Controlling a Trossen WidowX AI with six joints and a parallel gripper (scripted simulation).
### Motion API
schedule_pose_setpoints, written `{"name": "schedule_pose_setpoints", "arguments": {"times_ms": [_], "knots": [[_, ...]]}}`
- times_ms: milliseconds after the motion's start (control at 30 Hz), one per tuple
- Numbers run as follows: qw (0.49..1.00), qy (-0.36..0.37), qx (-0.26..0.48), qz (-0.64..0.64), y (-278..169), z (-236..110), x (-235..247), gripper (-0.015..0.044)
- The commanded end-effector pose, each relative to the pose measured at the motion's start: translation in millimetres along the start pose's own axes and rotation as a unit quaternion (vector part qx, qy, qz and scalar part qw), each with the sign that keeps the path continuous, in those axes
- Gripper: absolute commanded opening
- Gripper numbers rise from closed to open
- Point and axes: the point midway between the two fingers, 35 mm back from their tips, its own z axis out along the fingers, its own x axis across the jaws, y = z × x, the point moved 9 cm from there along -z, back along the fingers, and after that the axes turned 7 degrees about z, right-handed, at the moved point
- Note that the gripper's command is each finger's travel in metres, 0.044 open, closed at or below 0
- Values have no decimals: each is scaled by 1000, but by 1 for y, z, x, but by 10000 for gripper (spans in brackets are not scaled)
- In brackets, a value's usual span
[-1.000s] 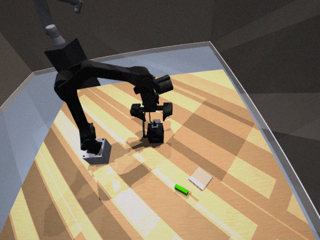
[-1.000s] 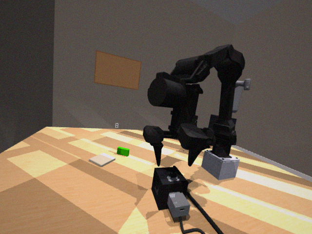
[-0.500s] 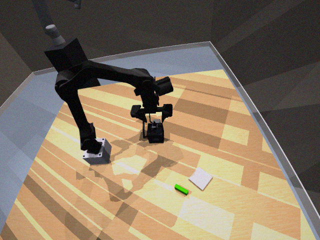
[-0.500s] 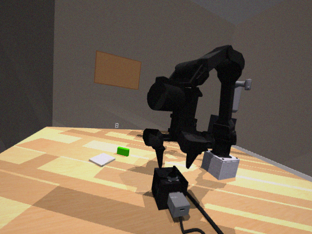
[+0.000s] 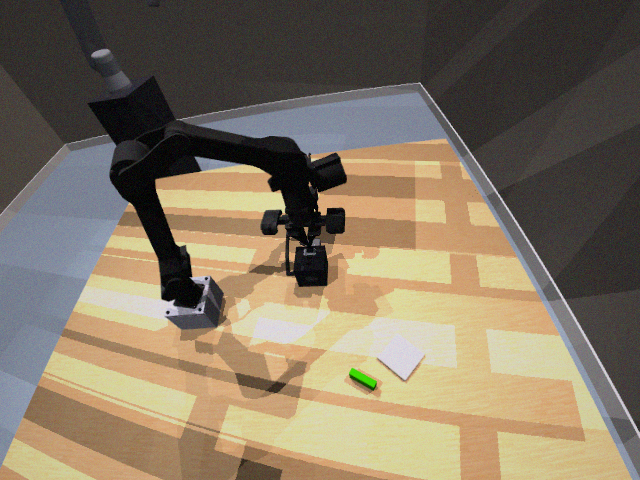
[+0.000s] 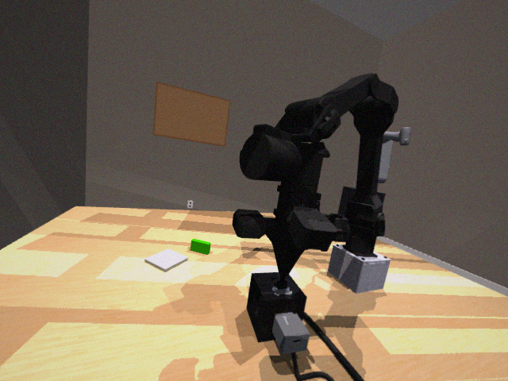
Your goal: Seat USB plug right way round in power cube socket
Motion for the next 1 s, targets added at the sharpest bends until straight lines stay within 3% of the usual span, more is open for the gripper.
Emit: {"name": "schedule_pose_setpoints", "arguments": {"times_ms": [0,967], "knots": [[1000,0,0,0,0,0,0,0],[1000,1,0,0,0,-9,0,0]]}}
